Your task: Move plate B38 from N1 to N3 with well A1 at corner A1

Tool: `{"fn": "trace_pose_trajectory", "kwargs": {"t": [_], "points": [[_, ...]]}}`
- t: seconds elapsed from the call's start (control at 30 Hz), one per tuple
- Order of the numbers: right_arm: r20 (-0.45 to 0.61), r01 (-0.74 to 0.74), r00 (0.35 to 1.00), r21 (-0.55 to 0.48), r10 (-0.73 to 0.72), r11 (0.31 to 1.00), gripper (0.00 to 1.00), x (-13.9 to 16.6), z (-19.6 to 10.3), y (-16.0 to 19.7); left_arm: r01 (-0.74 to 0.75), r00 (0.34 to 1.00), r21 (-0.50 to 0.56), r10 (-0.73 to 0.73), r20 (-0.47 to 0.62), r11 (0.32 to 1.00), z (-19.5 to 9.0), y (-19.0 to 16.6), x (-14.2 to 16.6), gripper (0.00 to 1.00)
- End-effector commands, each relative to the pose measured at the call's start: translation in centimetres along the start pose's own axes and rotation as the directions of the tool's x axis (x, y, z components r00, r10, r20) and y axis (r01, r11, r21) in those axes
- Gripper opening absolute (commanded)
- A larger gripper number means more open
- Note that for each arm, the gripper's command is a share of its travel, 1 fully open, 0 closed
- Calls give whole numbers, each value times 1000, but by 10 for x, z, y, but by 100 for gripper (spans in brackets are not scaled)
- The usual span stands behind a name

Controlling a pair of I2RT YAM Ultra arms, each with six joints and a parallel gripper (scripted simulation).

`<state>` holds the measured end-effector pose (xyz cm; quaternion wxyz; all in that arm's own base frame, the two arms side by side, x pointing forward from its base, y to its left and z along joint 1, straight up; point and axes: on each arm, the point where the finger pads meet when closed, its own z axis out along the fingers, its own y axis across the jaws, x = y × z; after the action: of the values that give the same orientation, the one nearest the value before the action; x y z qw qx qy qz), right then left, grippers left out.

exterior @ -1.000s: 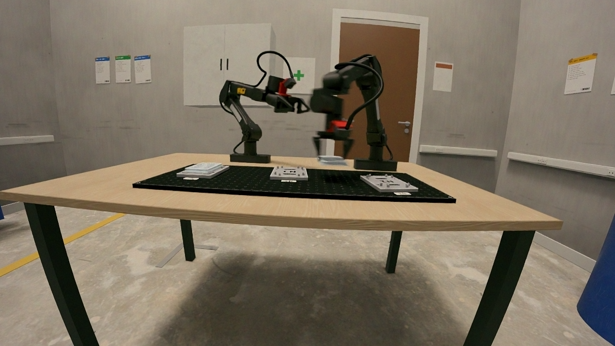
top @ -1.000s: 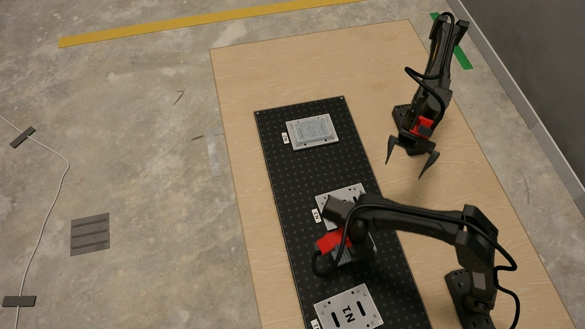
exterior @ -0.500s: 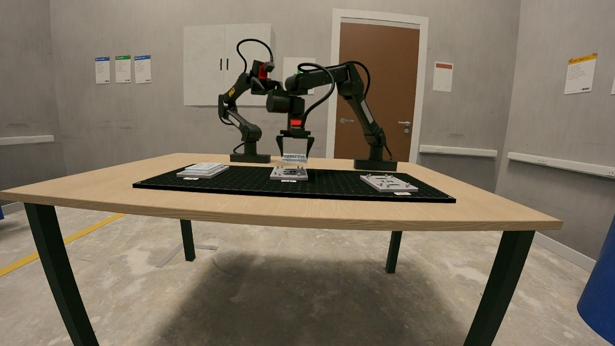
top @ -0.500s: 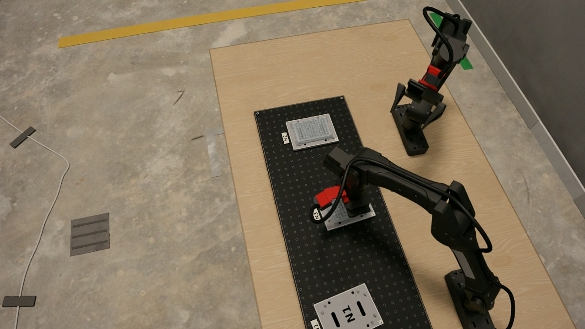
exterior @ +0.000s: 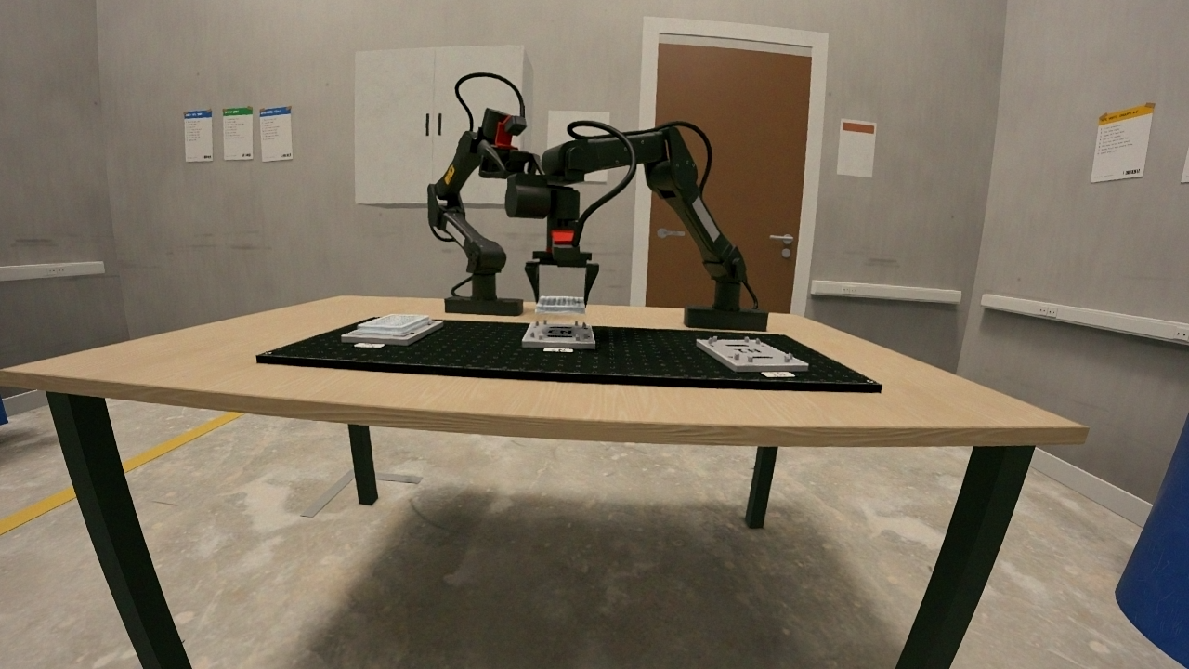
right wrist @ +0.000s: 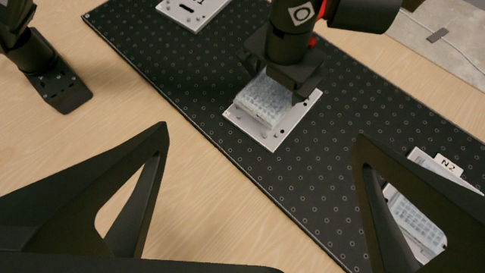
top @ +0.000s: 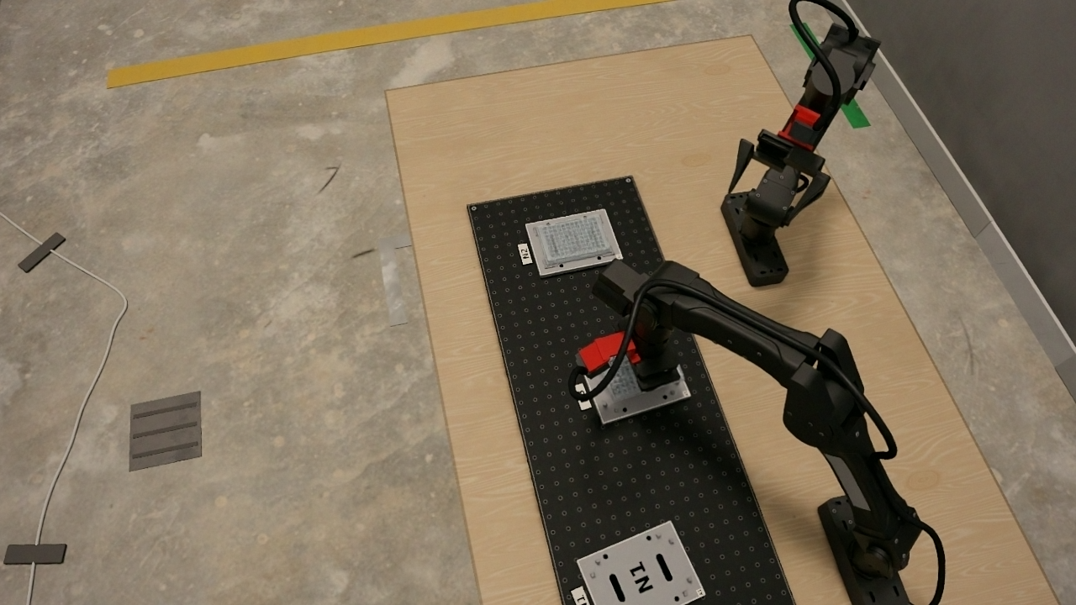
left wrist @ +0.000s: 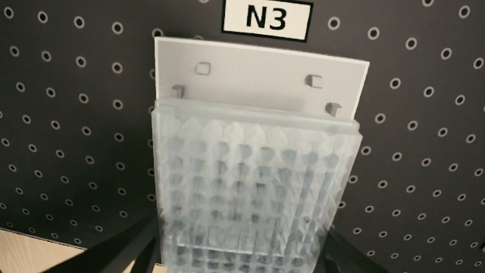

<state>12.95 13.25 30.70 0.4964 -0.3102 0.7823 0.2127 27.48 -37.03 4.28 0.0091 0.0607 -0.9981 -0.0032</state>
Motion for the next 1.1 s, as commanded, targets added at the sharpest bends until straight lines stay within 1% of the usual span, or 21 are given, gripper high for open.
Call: {"fn": "trace_pose_trajectory", "kwargs": {"t": [0.0, 0.07, 0.13, 0.2, 0.27, 0.33, 0.5, 0.53, 0.6, 0.67, 0.7, 1.07], "points": [[-2, 3, 1000, -4, -3, 1000, 100, -6, -7, -2, 11, 1000, 2, -11, 13, 1000, -6, -2, -3, 80], [0, -7, 1000, 18, 7, 1000, 100, -7, -7, -7, 11, 1000, 1, -11, 13, 1000, -6, -2, -3, 80], [1, -19, 1000, 44, 19, 999, 100, -7, -7, -12, 7, 999, 41, -9, 46, 999, -7, -12, -14, 80], [3, -32, 999, 72, 32, 997, 100, -7, -8, -18, 9, 999, 37, -10, 43, 999, 2, -11, -15, 80], [5, -45, 999, 101, 45, 994, 100, -7, -8, -23, 9, 1000, -3, -9, 20, 1000, 10, -1, -10, 80], [6, -56, 998, 125, 56, 991, 100, -7, -9, -28, 8, 1000, -10, -8, 16, 1000, 12, 1, -8, 80], [7, -58, 998, 128, 57, 990, 100, -7, -9, -29, 7, 1000, -7, -7, 18, 1000, 11, 0, -8, 80], [7, -58, 998, 128, 57, 990, 100, -7, -9, -29, 7, 1000, 7, -7, 26, 1000, 5, -3, -10, 80], [7, -58, 998, 128, 57, 990, 100, -7, -9, -29, 7, 1000, 7, -7, 26, 1000, 5, -3, -10, 80], [7, -58, 998, 128, 57, 990, 100, -7, -9, -29, 3, 1000, 0, -3, 3, 1000, 9, -2, -2, 80], [7, -58, 998, 128, 57, 990, 100, -7, -9, -29, 4, 1000, 17, -4, 24, 1000, 5, -5, -5, 80], [7, -58, 998, 128, 57, 990, 100, -7, -9, -29, 6, 999, 38, -7, 48, 999, 15, -9, -7, 80]]}}
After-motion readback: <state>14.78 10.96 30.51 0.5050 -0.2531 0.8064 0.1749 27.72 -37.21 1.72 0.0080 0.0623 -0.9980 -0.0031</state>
